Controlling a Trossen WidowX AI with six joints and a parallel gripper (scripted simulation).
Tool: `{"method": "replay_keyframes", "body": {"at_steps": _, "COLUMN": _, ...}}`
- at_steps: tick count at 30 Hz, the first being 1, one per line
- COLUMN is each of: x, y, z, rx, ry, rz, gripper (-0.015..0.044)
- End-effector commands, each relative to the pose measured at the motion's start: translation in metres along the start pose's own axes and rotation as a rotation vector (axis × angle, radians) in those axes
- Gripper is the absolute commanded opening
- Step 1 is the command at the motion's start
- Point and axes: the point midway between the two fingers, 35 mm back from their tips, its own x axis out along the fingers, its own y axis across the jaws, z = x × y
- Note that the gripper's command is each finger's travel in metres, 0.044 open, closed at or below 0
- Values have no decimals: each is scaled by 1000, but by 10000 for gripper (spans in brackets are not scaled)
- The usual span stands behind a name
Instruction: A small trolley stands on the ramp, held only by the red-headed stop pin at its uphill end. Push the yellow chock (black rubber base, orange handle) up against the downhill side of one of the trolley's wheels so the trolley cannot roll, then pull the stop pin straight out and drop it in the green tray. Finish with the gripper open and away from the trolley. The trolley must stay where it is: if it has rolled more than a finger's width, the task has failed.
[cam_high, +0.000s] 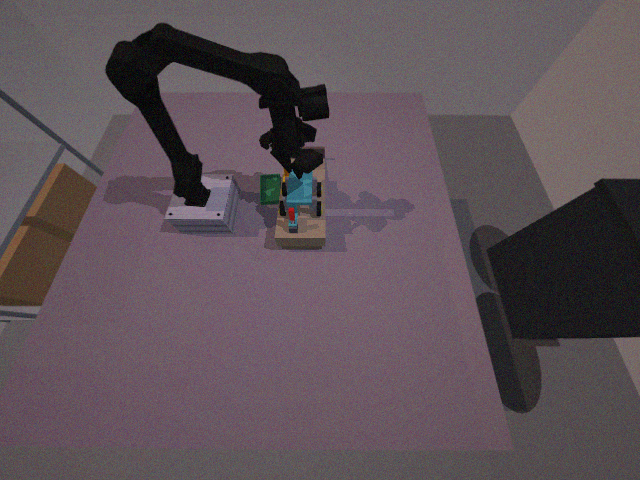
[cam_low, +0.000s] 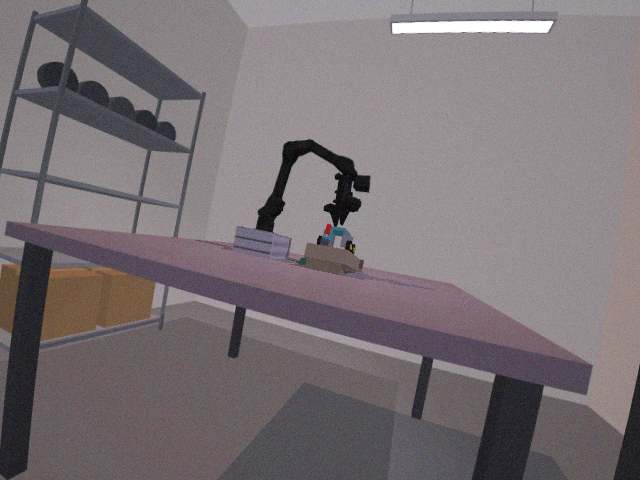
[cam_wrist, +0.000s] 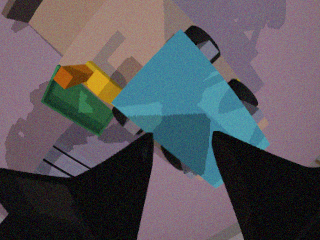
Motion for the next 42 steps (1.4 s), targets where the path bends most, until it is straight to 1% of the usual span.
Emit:
{"method": "replay_keyframes", "body": {"at_steps": 1, "x": 0, "y": -12, "z": -11, "rx": -122, "ry": 25, "rz": -10, "gripper": 190}}
{"method": "replay_keyframes", "body": {"at_steps": 19, "x": -2, "y": -64, "z": -73, "rx": -755, "ry": 152, "rz": 12, "gripper": 190}}
{"method": "replay_keyframes", "body": {"at_steps": 28, "x": 0, "y": -65, "z": -74, "rx": -761, "ry": 153, "rz": 13, "gripper": 190}}
{"method": "replay_keyframes", "body": {"at_steps": 42, "x": 22, "y": -66, "z": -77, "rx": -761, "ry": 154, "rz": 12, "gripper": 190}}
